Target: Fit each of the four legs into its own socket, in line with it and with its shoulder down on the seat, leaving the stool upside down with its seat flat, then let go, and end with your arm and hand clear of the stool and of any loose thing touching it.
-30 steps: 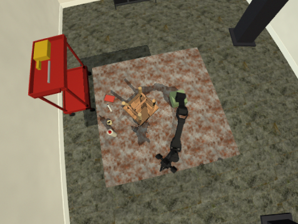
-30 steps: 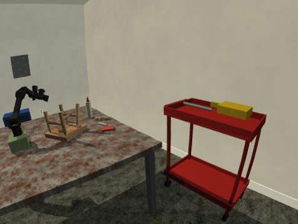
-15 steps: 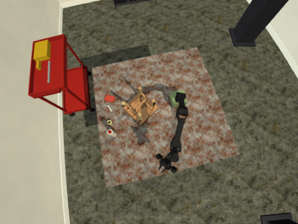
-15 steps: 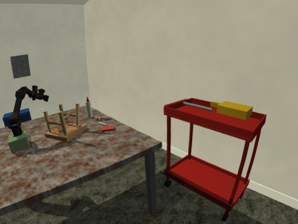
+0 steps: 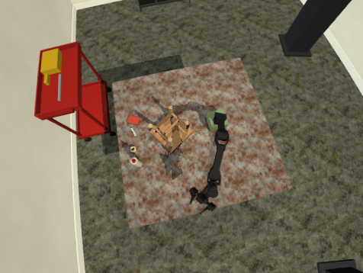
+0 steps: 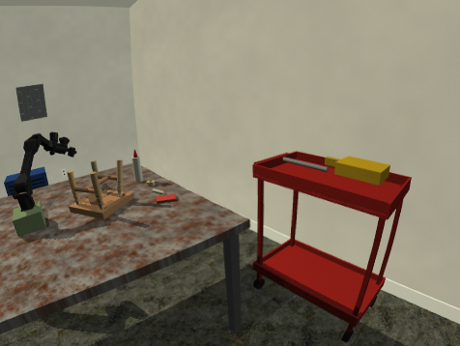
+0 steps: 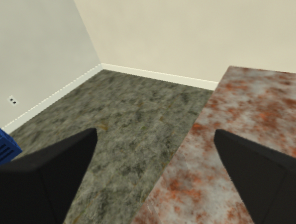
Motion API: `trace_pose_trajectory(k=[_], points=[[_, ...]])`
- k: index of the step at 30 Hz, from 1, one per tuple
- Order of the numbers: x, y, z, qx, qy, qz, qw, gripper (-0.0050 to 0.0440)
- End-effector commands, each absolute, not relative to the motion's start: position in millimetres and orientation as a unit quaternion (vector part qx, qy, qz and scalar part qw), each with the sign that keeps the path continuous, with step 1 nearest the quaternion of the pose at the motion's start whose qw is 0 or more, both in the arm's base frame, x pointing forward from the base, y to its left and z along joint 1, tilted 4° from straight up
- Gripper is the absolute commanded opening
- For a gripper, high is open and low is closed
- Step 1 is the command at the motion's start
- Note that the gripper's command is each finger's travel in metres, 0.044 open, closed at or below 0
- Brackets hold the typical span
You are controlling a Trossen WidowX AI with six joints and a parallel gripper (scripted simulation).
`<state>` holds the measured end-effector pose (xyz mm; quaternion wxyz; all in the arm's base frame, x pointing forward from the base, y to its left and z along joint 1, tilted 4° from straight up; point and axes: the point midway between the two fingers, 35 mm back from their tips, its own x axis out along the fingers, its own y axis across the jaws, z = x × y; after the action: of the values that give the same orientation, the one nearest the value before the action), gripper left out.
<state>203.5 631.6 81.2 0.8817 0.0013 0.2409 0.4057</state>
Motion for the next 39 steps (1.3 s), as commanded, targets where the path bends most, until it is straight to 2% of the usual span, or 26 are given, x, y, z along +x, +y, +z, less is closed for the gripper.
trace_pose_trajectory(k=[1,7,9,12,27,29,31,39], points=[[204,632,81,0.001,0.241,0.406,0.882,0.044],[207,630,82,-0.006,0.238,0.404,0.883,0.044],[238,615,88,-0.066,0.22,0.391,0.891,0.044],[245,611,89,-0.079,0.218,0.39,0.891,0.044],[387,512,105,-0.339,0.206,0.388,0.832,0.044],[387,512,105,-0.339,0.206,0.388,0.832,0.044],[415,481,109,-0.391,0.209,0.391,0.807,0.044],[462,411,118,-0.483,0.217,0.404,0.746,0.044]])
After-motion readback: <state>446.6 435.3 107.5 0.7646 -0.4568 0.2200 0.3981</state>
